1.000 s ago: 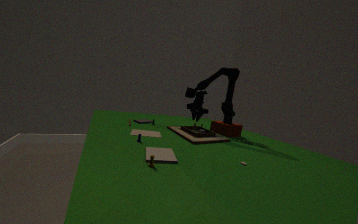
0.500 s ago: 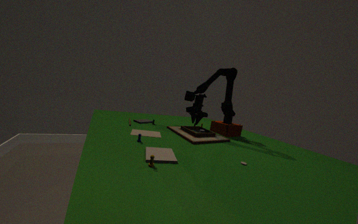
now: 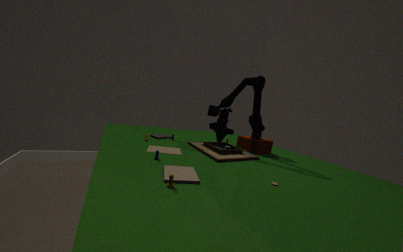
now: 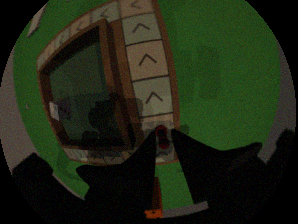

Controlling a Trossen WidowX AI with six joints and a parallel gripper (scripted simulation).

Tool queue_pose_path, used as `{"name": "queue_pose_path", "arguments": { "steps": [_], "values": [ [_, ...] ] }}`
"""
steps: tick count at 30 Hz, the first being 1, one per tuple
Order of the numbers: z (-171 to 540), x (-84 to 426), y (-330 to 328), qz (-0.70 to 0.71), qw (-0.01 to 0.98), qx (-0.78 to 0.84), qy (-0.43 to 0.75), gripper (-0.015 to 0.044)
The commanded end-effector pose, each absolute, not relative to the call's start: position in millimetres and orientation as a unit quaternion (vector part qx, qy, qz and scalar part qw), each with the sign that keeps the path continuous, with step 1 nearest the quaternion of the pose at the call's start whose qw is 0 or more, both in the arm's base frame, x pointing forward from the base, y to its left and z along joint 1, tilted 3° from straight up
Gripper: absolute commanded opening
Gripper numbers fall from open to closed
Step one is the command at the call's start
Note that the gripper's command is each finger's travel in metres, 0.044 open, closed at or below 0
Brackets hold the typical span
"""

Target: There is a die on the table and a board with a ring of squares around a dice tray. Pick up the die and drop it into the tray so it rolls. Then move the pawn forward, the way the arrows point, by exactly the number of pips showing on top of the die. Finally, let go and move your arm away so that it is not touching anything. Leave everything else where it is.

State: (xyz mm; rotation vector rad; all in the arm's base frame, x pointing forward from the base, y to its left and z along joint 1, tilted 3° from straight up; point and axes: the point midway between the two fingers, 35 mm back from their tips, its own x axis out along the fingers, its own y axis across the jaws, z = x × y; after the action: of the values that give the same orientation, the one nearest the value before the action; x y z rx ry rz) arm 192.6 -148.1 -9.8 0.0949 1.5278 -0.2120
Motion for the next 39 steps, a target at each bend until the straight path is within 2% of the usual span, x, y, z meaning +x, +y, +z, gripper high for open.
{"name": "queue_pose_path", "arguments": {
  "steps": [1, 9, 29, 39],
  "values": [
    [-13, 191, -147, -0.092, 0.714, 0.045, 0.693, 0.0049],
    [-13, 191, -147, -0.092, 0.714, 0.045, 0.693, 0.0],
    [110, 188, -142, -0.092, 0.714, 0.045, 0.693, 0.0],
    [110, 195, -142, -0.085, 0.714, 0.041, 0.694, 0.0]
  ]
}}
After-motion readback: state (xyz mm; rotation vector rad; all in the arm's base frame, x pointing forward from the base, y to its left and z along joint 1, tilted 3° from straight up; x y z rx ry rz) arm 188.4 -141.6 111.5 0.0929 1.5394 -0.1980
